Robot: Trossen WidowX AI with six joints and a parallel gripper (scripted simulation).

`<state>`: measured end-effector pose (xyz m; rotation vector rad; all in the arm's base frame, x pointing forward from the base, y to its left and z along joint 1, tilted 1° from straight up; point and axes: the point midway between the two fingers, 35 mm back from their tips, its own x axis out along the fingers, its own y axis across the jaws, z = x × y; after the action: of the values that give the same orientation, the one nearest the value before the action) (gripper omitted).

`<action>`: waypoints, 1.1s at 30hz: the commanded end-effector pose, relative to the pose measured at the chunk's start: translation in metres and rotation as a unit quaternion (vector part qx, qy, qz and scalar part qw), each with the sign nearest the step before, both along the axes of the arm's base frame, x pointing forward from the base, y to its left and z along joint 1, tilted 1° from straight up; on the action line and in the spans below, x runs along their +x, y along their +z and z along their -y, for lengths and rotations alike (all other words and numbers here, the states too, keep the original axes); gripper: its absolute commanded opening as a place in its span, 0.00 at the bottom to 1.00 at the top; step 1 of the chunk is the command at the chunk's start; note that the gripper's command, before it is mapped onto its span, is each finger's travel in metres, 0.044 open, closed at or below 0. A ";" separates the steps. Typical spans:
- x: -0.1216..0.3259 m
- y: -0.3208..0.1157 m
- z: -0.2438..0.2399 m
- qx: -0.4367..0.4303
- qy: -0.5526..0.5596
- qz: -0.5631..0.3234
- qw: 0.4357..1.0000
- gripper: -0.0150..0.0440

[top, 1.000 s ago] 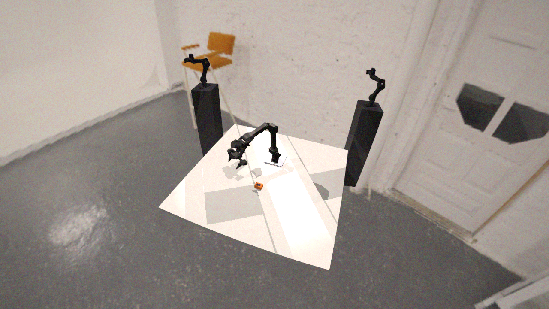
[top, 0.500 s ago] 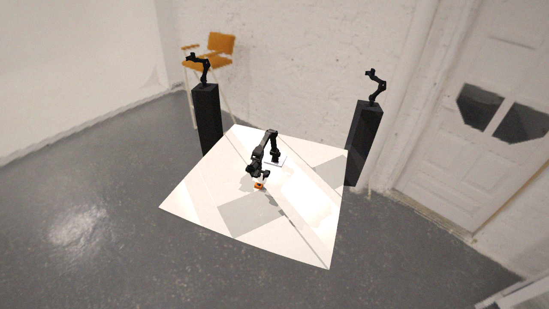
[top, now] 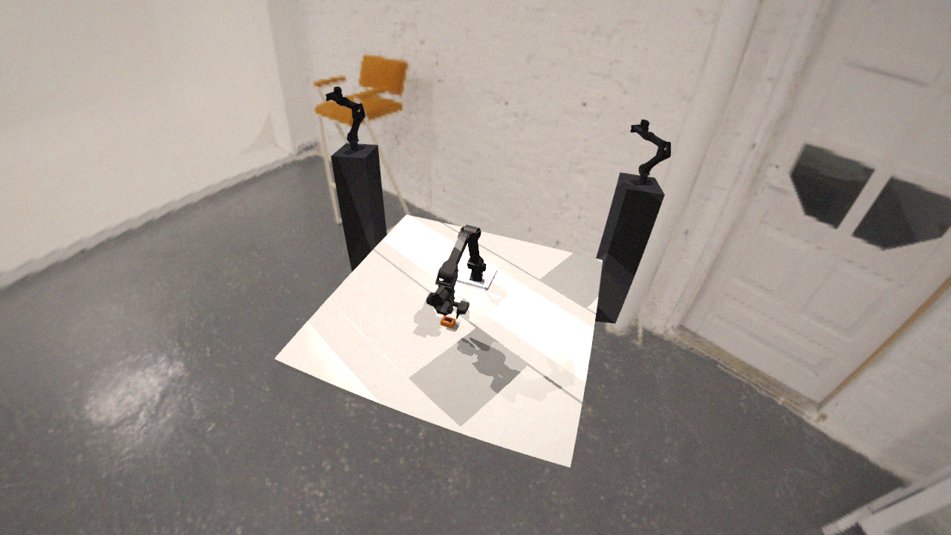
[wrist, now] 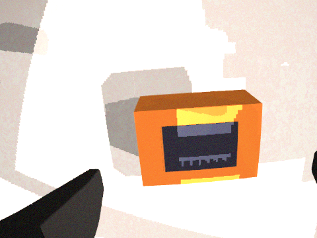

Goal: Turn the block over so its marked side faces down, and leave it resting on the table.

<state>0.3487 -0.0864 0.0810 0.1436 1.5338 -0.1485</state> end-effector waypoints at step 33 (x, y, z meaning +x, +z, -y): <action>0.001 -0.043 -0.003 0.004 -0.001 -0.004 1.000 0.71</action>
<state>0.3493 -0.0846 0.0390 0.1443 1.5429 -0.1465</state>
